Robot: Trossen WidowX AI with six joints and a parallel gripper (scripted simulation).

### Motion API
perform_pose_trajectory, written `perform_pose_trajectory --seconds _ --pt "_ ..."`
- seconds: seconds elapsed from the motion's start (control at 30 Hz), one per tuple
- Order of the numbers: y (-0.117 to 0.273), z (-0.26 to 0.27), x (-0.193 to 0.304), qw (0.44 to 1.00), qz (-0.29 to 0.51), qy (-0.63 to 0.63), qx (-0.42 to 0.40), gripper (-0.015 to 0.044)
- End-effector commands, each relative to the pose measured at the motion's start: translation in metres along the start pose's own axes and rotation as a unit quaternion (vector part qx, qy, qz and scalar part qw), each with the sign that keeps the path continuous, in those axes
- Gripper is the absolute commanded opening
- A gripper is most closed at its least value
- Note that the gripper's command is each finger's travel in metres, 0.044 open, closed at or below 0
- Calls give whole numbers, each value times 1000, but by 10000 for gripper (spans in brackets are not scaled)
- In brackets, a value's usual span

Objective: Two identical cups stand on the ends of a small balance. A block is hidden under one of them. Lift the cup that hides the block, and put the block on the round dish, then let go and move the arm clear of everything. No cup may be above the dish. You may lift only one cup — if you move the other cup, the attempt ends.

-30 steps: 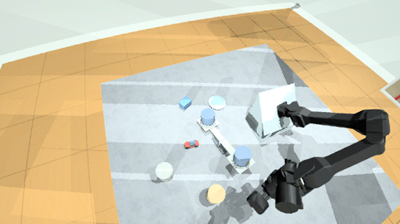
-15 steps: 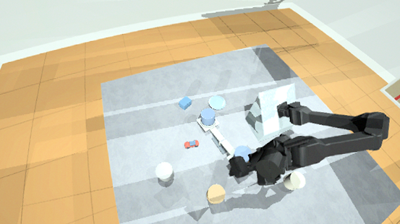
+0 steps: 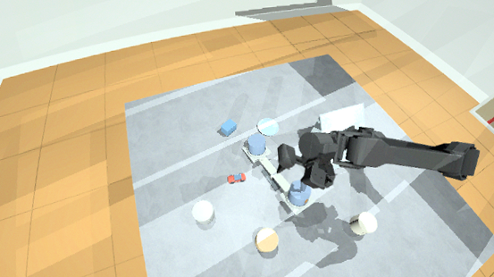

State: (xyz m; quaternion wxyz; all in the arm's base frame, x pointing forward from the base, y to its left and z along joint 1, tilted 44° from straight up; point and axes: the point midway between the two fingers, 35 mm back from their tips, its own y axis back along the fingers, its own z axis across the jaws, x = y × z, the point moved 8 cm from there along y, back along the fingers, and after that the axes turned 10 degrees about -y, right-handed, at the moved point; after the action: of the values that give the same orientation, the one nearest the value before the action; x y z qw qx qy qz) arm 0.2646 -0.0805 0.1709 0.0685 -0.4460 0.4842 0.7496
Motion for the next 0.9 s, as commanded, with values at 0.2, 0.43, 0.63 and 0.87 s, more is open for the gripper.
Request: perform_pose_trajectory --seconds 0.2,0.43,0.63,0.87 --pt "22 -9 58 991 -15 -135 -12 440" --pt "40 -6 96 971 -47 -236 -15 440" --pt "54 1 124 944 -87 -319 -15 440" --pt "70 14 152 901 -146 -409 -11 440"
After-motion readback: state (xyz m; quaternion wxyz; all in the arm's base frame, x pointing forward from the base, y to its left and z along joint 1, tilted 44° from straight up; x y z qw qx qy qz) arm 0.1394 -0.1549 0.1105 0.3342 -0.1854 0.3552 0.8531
